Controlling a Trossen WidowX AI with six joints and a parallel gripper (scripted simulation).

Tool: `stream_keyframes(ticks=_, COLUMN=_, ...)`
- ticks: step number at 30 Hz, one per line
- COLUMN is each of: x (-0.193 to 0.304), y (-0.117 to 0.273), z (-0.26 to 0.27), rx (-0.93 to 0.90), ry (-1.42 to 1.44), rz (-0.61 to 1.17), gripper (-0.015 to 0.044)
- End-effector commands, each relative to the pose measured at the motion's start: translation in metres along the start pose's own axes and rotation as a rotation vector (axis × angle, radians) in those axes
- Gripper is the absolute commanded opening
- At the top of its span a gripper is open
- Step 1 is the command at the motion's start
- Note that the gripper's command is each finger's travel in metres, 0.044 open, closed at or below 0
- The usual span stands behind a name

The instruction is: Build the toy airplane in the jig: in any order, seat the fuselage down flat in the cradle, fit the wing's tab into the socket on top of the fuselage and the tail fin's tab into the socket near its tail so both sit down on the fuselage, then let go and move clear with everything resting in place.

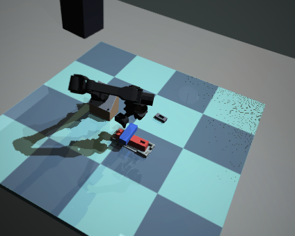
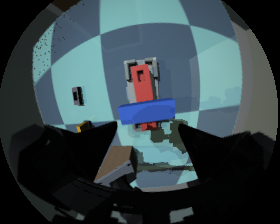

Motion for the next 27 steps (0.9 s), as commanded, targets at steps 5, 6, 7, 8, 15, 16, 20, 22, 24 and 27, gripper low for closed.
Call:
stream_keyframes(ticks=5, x=-0.007, y=0.001, z=0.024, rx=-0.023, ry=0.045, rz=-0.008, gripper=0.0440)
stream_keyframes(ticks=6, x=-0.010, y=0.002, z=0.038, rx=-0.034, ry=0.051, rz=-0.012, gripper=0.0440)
stream_keyframes(ticks=7, x=-0.012, y=0.003, z=0.054, rx=-0.046, ry=0.058, rz=-0.015, gripper=0.0440)
stream_keyframes(ticks=8, x=-0.013, y=0.004, z=0.070, rx=-0.056, ry=0.065, rz=-0.018, gripper=0.0440)
stream_keyframes(ticks=15, x=-0.003, y=0.010, z=0.166, rx=-0.070, ry=0.066, rz=-0.010, gripper=0.0440)
stream_keyframes(ticks=16, x=0.003, y=0.010, z=0.184, rx=-0.066, ry=0.062, rz=-0.007, gripper=0.0440)
stream_keyframes(ticks=20, x=0.035, y=0.005, z=0.246, rx=-0.028, ry=0.040, rz=-0.001, gripper=0.0440)
stream_keyframes(ticks=22, x=0.041, y=0.003, z=0.256, rx=-0.019, ry=0.035, rz=0.000, gripper=0.0440)
stream_keyframes(ticks=24, x=0.041, y=0.003, z=0.256, rx=-0.019, ry=0.035, rz=0.000, gripper=0.0440)
stream_keyframes(ticks=27, x=0.041, y=0.003, z=0.256, rx=-0.019, ry=0.035, rz=0.000, gripper=0.0440)
Point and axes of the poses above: the point midway between the two fingers, 35 mm back from their tips, its own y axis back along the fingers, its own z axis across the jaws, x = y × z, the point moved 2 cm from there along y, back along the fingers, and after that the axes turned 12 degrees about y, right-handed, at the moved point
